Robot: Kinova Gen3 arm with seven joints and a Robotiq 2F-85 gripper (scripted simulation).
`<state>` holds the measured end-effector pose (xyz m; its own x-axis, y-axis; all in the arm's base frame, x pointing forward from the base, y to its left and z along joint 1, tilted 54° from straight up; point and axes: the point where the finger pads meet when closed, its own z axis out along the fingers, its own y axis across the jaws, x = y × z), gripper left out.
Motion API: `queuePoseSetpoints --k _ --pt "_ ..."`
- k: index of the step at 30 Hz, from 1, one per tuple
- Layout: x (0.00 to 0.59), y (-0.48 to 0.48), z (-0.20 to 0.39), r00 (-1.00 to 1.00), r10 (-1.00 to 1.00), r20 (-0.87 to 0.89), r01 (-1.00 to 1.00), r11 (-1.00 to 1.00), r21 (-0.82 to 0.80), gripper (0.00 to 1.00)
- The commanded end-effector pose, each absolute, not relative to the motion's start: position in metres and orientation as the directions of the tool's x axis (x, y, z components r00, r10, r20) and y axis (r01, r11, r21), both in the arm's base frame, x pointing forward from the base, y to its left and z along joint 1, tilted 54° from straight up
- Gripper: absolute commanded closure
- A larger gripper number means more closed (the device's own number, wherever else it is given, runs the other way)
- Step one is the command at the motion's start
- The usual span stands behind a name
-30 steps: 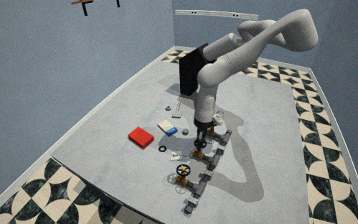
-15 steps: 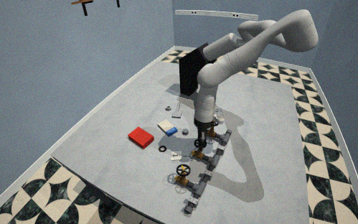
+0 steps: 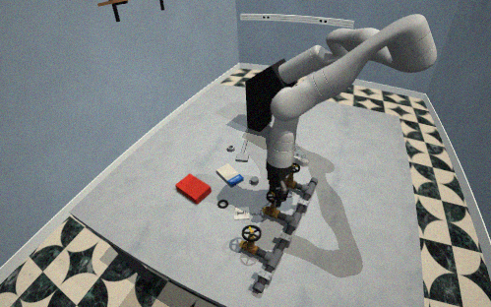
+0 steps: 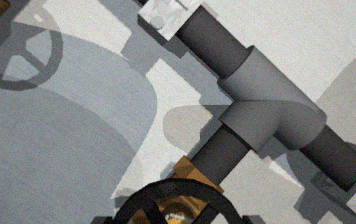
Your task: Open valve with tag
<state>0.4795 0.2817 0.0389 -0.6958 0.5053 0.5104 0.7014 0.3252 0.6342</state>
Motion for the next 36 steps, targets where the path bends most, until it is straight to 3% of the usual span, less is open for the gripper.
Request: queuePoseSetpoints --k 1,7,20,22,36 --pt "0.4803 0.2810 0.0392 -0.760 0.475 0.445 0.630 0.368 0.684 0.38" --pt "0.4803 0.2810 0.0392 -0.830 0.427 0.359 0.534 0.422 0.732 0.38" --pt "0.4803 0.2810 0.0392 -0.978 0.207 0.013 0.130 0.564 0.816 0.38" --pt "0.4803 0.2810 0.0392 -0.978 0.207 0.013 0.130 0.564 0.816 0.38" --pt "0.4803 0.2810 0.0392 -0.918 -0.095 -0.386 -0.363 0.593 0.719 0.38"
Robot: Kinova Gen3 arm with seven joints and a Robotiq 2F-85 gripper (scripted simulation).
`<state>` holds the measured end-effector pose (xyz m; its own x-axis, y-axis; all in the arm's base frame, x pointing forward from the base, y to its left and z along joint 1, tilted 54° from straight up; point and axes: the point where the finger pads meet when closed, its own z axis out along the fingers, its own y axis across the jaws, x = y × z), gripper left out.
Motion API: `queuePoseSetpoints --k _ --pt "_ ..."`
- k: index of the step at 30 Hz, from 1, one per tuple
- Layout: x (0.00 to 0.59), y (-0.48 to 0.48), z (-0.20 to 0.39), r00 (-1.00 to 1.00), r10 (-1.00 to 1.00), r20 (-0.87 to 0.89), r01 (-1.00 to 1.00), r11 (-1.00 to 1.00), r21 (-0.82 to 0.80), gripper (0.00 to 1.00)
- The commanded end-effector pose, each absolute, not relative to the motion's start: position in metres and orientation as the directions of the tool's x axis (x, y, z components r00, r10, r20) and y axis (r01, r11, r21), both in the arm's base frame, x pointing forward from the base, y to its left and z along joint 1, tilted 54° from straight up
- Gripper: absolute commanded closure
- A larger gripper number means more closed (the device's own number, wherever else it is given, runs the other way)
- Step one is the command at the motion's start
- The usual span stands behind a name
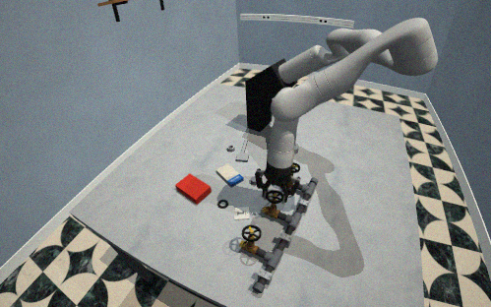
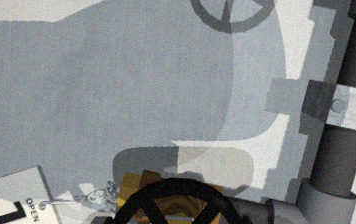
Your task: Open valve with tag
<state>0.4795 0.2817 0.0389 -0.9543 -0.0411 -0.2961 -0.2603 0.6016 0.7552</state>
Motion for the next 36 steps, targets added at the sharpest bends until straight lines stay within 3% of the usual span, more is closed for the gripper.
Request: queuePoseSetpoints --k 1,18,36 --pt "0.4803 0.2810 0.0392 -0.904 -0.116 -0.412 -0.396 0.589 0.704 0.38" --pt "0.4803 0.2810 0.0392 -0.598 -0.387 -0.702 -0.785 0.459 0.416 0.38" --pt "0.4803 0.2810 0.0392 -0.250 -0.534 -0.808 -0.955 0.275 0.114 0.38"
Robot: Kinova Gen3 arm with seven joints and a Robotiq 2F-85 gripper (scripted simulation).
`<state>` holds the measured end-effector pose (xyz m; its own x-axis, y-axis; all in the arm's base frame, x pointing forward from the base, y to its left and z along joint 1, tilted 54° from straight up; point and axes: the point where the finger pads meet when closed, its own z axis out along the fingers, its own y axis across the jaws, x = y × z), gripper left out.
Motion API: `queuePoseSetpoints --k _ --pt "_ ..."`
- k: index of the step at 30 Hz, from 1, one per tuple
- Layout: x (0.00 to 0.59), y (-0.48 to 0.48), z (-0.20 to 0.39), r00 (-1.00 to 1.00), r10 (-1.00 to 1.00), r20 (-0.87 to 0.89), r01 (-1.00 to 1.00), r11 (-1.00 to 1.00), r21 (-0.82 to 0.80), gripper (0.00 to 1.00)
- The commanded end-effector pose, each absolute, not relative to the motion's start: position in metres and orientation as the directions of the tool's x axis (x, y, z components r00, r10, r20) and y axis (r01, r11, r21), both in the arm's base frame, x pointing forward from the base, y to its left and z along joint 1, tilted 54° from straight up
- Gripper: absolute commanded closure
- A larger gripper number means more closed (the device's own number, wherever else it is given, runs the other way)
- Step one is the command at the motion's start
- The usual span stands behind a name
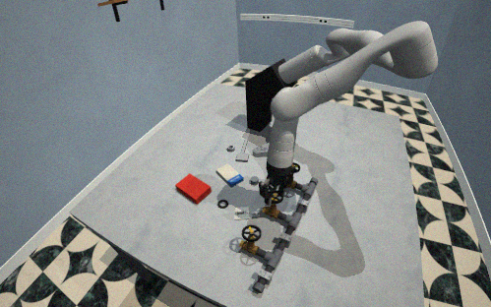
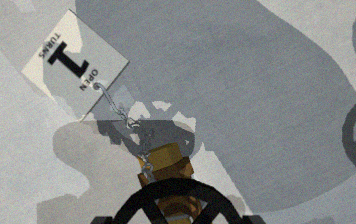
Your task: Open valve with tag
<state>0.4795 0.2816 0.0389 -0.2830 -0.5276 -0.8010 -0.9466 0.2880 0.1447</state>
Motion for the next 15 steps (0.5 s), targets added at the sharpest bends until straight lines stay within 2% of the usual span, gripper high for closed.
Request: queuePoseSetpoints --k 1,15 --pt "0.4803 0.2810 0.0392 -0.250 -0.534 -0.808 -0.955 0.275 0.114 0.38" --pt "0.4803 0.2810 0.0392 -0.029 -0.582 -0.813 -0.987 0.148 -0.070 0.38"
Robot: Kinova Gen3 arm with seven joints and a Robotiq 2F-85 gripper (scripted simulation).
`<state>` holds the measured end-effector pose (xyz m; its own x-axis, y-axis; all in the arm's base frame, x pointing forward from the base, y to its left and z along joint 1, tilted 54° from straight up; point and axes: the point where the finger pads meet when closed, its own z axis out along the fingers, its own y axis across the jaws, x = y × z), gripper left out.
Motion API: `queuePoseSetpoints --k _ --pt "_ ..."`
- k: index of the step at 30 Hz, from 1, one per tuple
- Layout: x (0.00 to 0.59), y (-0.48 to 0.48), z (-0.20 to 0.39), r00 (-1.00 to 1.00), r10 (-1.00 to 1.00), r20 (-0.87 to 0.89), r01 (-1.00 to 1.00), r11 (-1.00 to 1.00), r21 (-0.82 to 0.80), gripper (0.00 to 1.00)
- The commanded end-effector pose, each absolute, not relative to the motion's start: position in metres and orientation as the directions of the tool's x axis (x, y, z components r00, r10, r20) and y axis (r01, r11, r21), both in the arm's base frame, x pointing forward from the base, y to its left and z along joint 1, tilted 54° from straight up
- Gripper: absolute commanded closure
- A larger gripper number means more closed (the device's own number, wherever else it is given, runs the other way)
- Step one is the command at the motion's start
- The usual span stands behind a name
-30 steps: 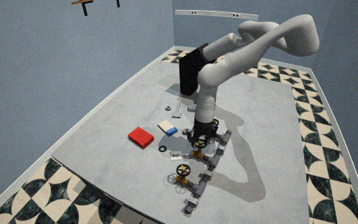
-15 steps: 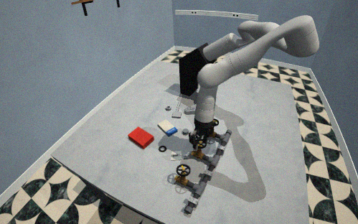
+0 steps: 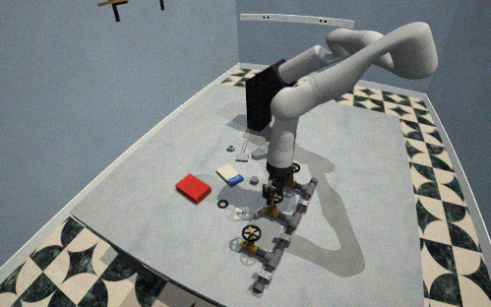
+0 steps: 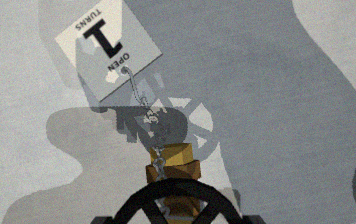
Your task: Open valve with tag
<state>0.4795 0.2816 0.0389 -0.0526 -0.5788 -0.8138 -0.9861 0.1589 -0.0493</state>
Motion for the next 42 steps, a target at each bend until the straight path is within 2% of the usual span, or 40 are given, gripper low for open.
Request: queuePoseSetpoints --k 1,29,30,42 --pt "0.4803 0.2810 0.0392 -0.019 -0.584 -0.812 -0.987 0.142 -0.079 0.38" --pt "0.4803 0.2810 0.0392 0.071 -0.594 -0.801 -0.984 0.088 -0.152 0.38" --pt "0.4803 0.2810 0.0392 0.071 -0.594 -0.801 -0.984 0.088 -0.152 0.00" --pt "0.4803 0.2810 0.0392 0.071 -0.594 -0.801 -0.984 0.088 -0.152 0.00"
